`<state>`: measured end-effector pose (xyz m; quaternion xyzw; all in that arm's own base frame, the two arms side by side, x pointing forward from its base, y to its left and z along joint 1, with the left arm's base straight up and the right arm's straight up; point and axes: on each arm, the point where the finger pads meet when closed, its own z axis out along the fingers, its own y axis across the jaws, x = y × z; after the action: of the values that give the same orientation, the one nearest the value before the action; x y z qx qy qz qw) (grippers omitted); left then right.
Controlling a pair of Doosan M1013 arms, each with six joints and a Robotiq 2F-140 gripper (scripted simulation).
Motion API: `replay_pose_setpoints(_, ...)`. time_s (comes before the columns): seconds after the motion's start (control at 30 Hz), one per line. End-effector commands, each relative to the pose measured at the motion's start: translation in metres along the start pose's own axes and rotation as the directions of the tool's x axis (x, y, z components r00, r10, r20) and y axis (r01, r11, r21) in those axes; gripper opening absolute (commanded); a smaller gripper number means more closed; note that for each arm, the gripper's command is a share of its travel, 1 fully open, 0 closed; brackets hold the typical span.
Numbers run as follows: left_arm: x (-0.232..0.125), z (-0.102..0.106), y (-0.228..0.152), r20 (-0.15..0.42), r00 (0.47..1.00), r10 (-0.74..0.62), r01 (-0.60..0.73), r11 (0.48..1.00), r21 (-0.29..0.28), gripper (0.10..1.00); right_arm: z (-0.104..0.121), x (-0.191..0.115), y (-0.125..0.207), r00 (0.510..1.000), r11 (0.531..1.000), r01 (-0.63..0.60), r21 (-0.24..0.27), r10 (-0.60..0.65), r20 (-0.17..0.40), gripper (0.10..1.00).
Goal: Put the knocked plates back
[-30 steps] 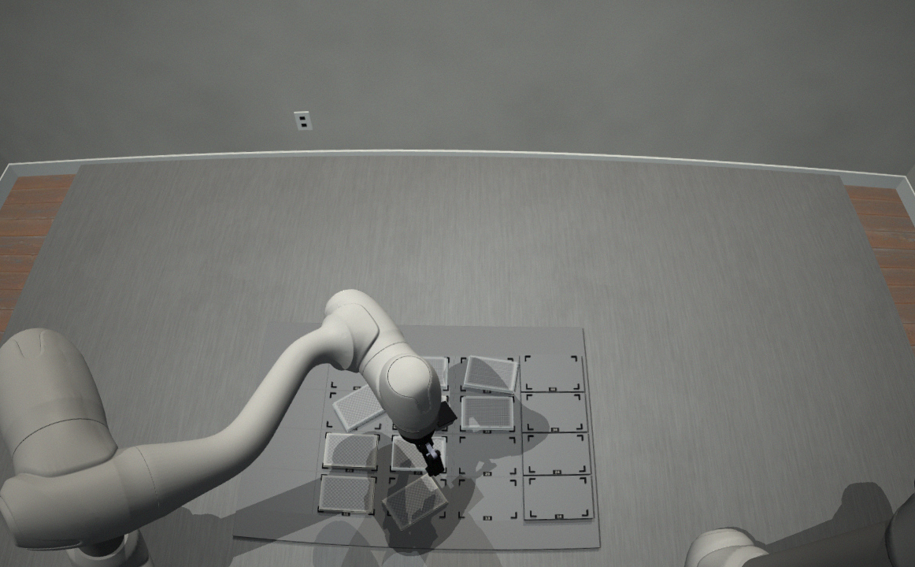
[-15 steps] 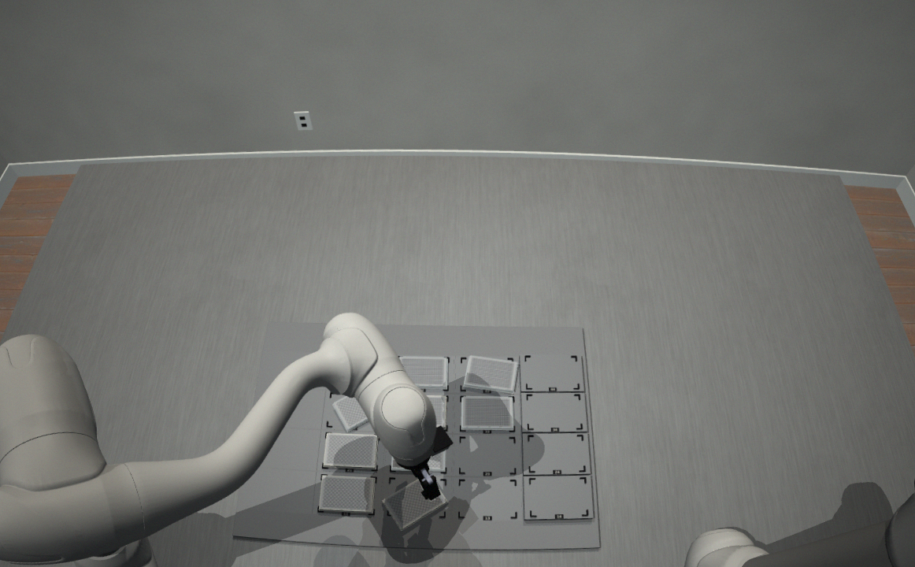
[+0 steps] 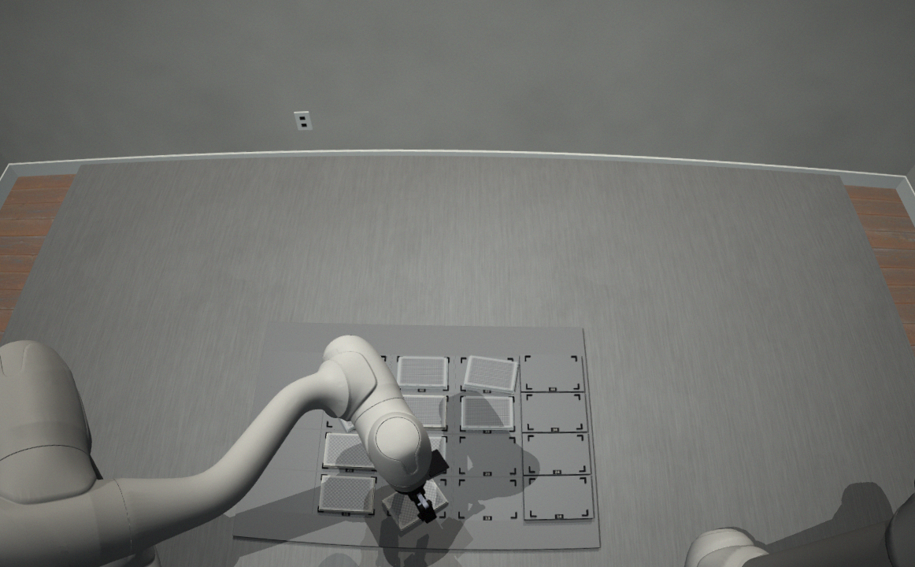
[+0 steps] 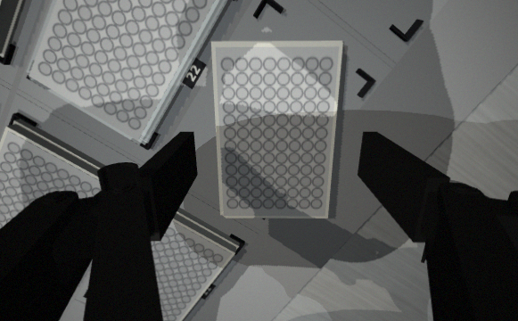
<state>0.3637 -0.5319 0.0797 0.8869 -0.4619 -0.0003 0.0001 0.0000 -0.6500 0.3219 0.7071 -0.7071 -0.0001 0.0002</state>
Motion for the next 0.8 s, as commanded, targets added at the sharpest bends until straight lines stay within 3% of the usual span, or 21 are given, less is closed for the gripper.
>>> replay_pose_setpoints(0.0, 0.000, -0.001, 0.000, -0.002, 1.000, 0.000, 0.000, 1.000, 0.001, 0.698, -0.001, 0.000, 0.000, 1.000, 1.000, 0.000, 0.000, 0.000, -0.001, 1.000)
replay_pose_setpoints(0.77, 0.000, 0.018, 0.000, -0.001, 1.000, 0.000, 0.000, 1.000, 0.001, 0.698, -0.001, 0.000, 0.000, 1.000, 1.000, 0.000, 0.000, 0.000, -0.001, 1.000)
